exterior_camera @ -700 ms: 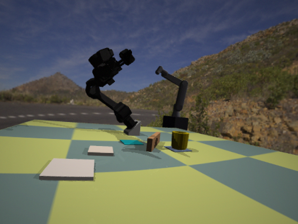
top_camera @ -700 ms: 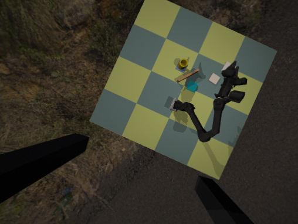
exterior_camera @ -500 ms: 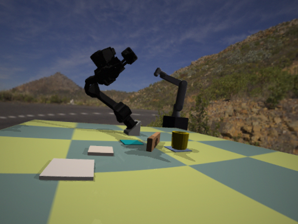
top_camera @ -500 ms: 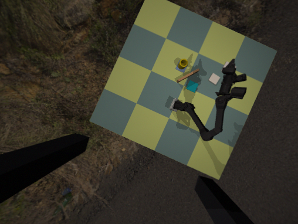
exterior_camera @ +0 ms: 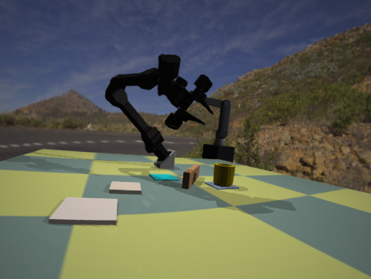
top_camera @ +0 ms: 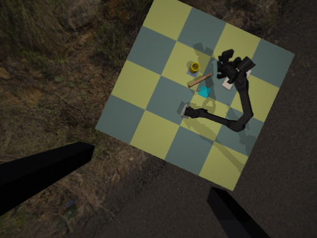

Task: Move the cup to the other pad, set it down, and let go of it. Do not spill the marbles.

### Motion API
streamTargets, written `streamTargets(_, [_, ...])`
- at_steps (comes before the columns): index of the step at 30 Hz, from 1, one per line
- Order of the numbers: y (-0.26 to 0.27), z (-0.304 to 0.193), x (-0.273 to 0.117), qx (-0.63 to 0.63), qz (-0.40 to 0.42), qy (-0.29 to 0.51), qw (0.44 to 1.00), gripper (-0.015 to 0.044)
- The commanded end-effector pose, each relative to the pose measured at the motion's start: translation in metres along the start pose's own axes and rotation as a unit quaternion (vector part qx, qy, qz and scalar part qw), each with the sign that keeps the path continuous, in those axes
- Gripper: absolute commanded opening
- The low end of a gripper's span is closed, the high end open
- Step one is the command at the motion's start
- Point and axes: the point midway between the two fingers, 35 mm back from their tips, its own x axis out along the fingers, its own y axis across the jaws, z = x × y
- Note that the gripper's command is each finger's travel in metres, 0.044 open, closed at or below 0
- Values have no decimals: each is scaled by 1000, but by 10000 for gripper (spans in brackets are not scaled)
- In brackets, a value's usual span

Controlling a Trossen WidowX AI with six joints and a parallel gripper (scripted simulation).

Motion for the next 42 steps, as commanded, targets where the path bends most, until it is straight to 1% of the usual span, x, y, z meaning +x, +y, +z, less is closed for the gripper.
streamTargets(1, [-18, -53, 45, 80, -189, 67, 976, 166])
streamTargets(5, [-32, -82, 60, 107, -307, 62, 944, 166])
streamTargets(9, [-46, -106, 70, 113, -412, 24, 904, 166])
streamTargets(12, [-50, -113, 76, 110, -457, -5, 883, 166])
streamTargets(28, [-51, -116, 79, 108, -465, -12, 878, 166])
streamTargets(42, [-68, -117, 92, 108, -465, -12, 879, 166])
